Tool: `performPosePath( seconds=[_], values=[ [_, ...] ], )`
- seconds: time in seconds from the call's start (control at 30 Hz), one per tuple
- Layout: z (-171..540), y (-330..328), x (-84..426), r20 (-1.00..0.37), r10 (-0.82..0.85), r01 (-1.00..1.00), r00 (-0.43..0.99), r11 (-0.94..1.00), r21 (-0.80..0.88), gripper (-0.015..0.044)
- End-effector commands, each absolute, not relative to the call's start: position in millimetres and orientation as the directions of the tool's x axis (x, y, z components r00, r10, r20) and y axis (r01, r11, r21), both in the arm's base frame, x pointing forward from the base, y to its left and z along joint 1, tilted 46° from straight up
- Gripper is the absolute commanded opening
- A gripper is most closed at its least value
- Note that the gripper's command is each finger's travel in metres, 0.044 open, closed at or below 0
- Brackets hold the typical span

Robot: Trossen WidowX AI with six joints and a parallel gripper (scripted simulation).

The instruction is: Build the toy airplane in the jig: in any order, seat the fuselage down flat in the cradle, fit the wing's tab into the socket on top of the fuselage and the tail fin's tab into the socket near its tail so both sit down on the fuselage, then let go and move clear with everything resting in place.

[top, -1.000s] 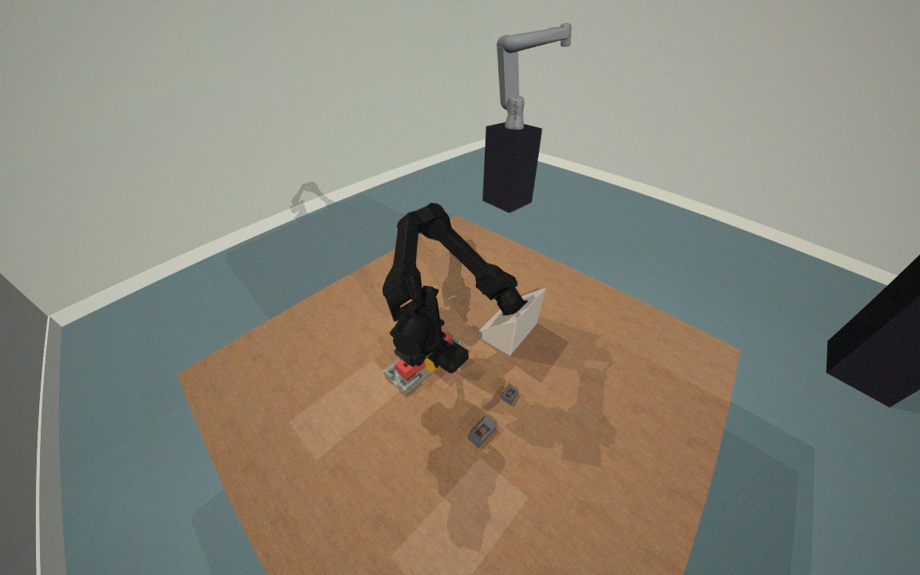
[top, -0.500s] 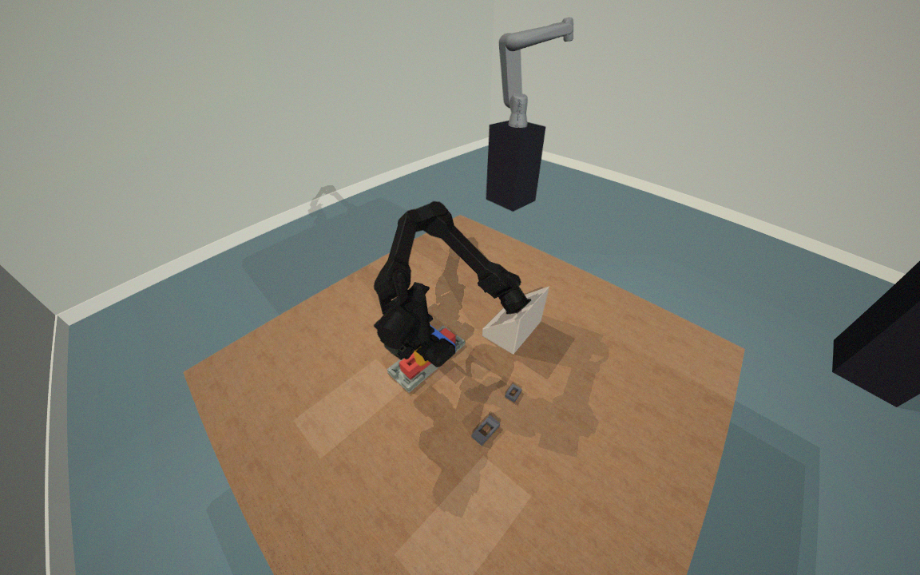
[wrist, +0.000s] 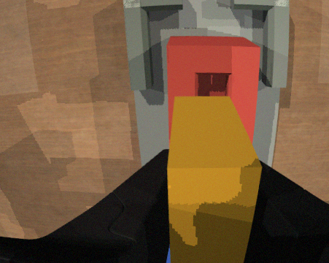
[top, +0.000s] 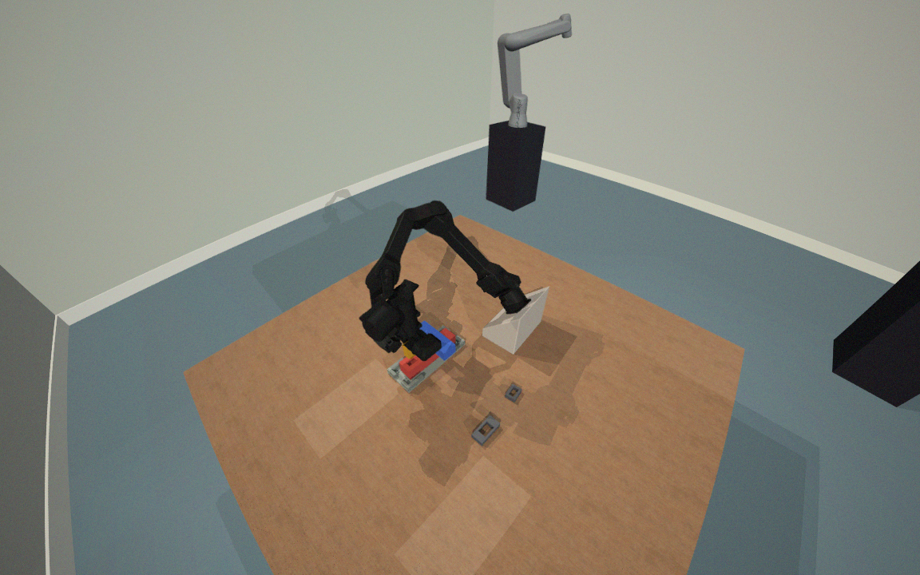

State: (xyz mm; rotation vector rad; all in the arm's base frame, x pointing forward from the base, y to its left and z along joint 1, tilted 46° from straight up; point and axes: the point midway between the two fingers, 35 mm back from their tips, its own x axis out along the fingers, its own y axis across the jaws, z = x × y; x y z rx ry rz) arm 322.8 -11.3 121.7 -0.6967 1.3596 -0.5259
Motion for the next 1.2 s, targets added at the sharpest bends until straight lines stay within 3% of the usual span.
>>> performPosePath(
  seconds=[0.0,0.07,1.17],
  values=[
    [129.3,-14.4,324.1,-0.69,-0.705,-0.047,0.164,0.693,-0.719,0.0026],
    [129.3,-14.4,324.1,-0.69,-0.705,-0.047,0.164,0.693,-0.719,0.0065],
    [131.9,-14.6,325.2,-0.69,-0.705,-0.047,0.164,0.693,-0.719,0.0065]
  ],
)
